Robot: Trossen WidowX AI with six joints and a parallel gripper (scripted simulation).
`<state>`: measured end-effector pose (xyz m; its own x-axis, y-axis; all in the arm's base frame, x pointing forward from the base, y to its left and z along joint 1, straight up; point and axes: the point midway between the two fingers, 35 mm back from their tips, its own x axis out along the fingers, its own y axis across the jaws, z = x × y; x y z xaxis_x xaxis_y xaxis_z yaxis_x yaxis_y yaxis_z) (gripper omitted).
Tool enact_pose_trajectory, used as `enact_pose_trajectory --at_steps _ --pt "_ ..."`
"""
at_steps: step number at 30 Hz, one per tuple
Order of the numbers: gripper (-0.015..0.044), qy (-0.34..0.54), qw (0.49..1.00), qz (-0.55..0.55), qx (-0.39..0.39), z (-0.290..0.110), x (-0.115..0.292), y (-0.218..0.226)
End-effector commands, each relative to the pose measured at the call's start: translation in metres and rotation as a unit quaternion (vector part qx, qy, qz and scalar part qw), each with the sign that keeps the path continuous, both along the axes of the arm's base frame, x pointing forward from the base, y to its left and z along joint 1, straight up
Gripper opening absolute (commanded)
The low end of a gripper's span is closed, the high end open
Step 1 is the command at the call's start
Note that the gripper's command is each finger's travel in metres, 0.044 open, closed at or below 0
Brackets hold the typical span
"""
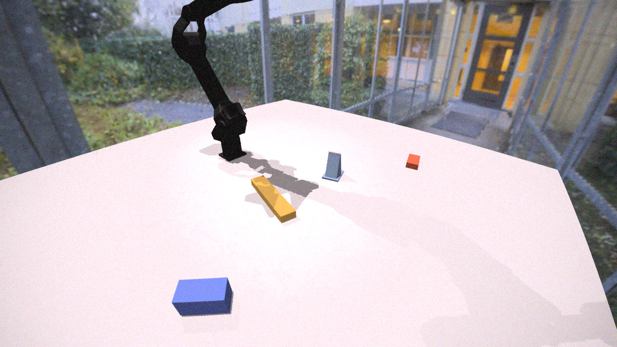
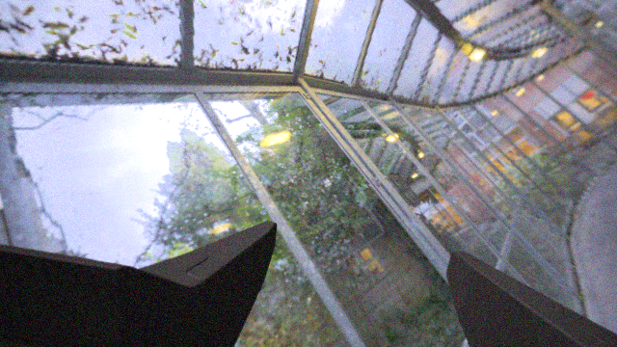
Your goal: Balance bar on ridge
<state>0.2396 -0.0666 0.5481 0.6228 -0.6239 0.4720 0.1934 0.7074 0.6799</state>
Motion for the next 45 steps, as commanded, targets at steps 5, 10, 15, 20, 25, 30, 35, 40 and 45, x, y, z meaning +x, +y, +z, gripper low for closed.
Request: enact_pose_trajectory --at_steps 5,10,15,20,25,30,35,40,45 --pt "0.0315 0.174 0.982 -0.003 -0.073 -0.056 0.061 0.001" --pt "0.0315 0.295 0.950 -0.017 -0.099 -0.110 0.088 -0.010" --pt "0.0315 0.384 0.915 0.007 -0.119 -0.149 0.107 -0.011" --pt "0.0315 0.470 0.873 0.036 -0.130 -0.192 0.119 -0.013" --pt "0.0315 0.549 0.822 0.070 -0.132 -0.235 0.123 -0.015" --pt "0.0315 0.622 0.766 0.107 -0.123 -0.279 0.119 -0.017" --pt "0.0315 0.687 0.704 0.147 -0.105 -0.320 0.107 -0.017" --pt "0.0315 0.743 0.637 0.188 -0.077 -0.356 0.088 -0.015" --pt "0.0315 0.789 0.568 0.231 -0.041 -0.388 0.064 -0.011"
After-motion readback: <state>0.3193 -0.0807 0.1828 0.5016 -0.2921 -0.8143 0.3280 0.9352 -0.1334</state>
